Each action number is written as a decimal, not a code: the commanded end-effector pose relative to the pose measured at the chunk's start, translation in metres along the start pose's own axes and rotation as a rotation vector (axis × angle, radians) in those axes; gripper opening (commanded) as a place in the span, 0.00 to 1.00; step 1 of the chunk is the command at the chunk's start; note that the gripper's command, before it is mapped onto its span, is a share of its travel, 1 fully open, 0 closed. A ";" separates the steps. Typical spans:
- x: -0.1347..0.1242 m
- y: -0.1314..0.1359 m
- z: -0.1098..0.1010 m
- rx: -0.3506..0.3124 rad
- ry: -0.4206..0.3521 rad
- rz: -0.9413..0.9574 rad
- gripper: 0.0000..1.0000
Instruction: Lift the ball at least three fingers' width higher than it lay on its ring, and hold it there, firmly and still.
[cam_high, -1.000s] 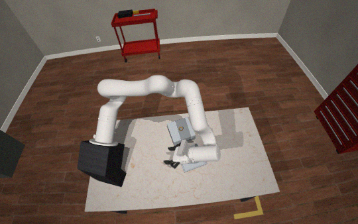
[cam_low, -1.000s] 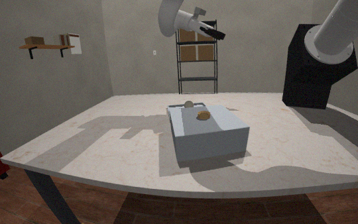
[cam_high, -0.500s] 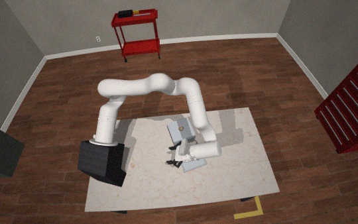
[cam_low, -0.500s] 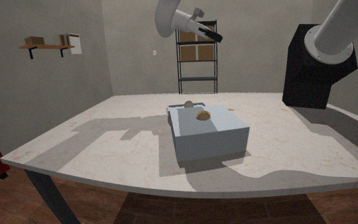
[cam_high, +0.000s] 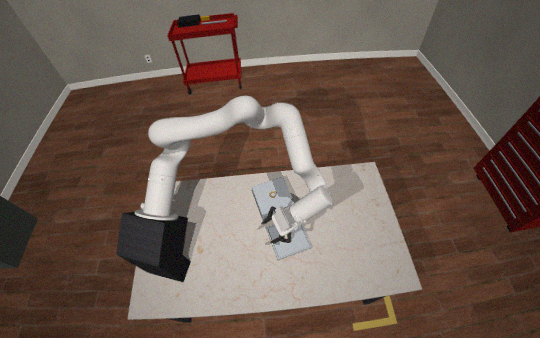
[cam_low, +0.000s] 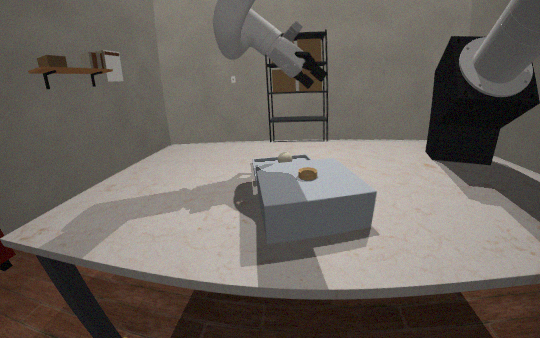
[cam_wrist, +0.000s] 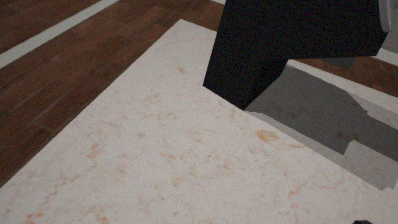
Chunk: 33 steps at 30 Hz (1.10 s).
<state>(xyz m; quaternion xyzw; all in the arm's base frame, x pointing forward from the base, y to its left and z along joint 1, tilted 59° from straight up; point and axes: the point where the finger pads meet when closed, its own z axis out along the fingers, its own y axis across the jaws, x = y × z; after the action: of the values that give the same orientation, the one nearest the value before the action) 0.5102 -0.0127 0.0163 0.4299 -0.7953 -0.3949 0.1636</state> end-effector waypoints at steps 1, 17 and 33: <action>-0.043 -0.003 0.002 0.137 -0.102 -0.222 1.00; -0.135 -0.005 0.006 0.478 -0.311 -0.811 1.00; -0.171 -0.007 0.005 0.760 -0.516 -1.276 1.00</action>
<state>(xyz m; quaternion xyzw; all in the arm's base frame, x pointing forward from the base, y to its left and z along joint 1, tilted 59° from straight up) 0.6087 0.1215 0.0213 0.7273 -0.5328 -0.2302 -0.3664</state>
